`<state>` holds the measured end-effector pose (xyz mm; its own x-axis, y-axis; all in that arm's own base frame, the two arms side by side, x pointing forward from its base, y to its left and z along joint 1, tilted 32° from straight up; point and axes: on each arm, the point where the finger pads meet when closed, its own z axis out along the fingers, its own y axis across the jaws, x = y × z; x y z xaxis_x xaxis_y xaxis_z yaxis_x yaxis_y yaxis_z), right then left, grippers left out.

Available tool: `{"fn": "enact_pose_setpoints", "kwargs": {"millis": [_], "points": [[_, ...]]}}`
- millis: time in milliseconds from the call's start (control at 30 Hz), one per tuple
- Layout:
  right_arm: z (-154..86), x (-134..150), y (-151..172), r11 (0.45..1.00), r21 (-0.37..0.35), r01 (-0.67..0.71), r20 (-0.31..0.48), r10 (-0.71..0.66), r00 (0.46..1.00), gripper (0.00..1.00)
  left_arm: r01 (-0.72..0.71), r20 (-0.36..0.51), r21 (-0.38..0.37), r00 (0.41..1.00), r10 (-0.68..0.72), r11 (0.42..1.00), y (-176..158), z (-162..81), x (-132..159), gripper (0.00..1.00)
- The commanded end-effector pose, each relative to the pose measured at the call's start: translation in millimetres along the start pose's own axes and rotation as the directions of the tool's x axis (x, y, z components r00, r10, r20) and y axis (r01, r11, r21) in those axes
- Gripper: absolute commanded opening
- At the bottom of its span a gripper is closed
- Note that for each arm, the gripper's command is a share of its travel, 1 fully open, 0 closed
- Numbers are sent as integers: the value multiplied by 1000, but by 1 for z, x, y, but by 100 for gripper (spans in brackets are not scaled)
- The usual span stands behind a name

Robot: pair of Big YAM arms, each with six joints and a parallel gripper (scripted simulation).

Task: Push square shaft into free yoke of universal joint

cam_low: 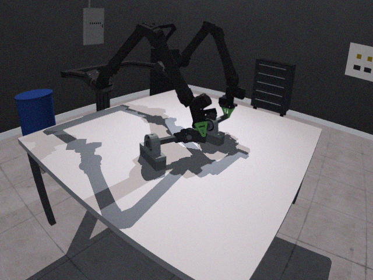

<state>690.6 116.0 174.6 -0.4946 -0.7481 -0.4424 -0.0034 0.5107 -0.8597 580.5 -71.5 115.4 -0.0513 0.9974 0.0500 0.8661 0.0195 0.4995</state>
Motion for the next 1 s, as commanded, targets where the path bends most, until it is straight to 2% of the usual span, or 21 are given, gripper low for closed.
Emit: {"fn": "enact_pose_setpoints", "kwargs": {"millis": [0,133,433,467,967], "points": [[-5,1,-30,996,54,-69,33,67,997,47,6,10,-51,1000,-5,999,16,-17,0,19],[-8,1,-33,992,70,-105,76,100,992,47,6,10,-51,1000,-5,999,16,-17,0,19],[-8,-3,-37,990,79,-117,85,110,990,47,6,10,-51,1000,-5,999,16,-17,0,19],[-8,1,-34,993,76,-95,81,88,993,47,1,5,-20,1000,-1,1000,7,-6,-1,19],[-17,-2,-24,999,43,33,209,-42,977,47,1,5,-20,1000,-1,1000,7,-6,-1,19]]}}
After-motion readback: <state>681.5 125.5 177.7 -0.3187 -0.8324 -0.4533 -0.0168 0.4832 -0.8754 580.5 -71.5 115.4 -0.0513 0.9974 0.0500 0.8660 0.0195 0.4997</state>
